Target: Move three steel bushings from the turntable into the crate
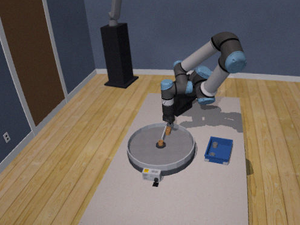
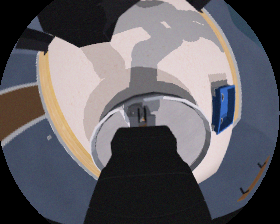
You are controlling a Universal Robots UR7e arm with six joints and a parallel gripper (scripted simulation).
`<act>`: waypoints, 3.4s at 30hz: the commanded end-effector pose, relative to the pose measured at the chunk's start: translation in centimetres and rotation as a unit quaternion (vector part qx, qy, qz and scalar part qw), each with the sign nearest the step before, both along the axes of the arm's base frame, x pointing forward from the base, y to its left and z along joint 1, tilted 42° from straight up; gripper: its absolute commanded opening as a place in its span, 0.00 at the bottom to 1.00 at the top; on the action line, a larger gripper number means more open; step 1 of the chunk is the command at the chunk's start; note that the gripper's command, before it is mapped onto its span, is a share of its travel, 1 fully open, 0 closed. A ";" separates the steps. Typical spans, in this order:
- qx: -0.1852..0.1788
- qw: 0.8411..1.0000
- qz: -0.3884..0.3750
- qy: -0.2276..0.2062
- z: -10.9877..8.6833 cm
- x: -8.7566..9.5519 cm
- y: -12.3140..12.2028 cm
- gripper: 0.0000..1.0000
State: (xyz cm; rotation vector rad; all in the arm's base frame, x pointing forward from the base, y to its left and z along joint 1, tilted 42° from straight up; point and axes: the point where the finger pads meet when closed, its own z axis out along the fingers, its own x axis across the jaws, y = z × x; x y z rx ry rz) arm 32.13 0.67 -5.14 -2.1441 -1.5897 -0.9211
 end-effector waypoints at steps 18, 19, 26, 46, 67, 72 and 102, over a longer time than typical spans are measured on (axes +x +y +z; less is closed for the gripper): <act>0.000 1.000 0.000 0.000 0.7 -0.3 -0.6 0.00; 0.000 1.000 0.000 0.000 0.8 -0.3 -0.7 0.00; 0.000 1.000 0.000 0.000 1.1 -0.4 -0.9 0.00; 0.000 1.000 0.000 0.000 1.7 -0.7 -1.4 0.00; 0.000 1.000 0.000 0.000 2.2 -0.9 -1.8 0.00; 0.000 1.000 0.000 0.000 3.3 -1.3 -2.7 0.00; 0.000 1.000 0.000 0.000 4.8 -2.0 -3.9 0.00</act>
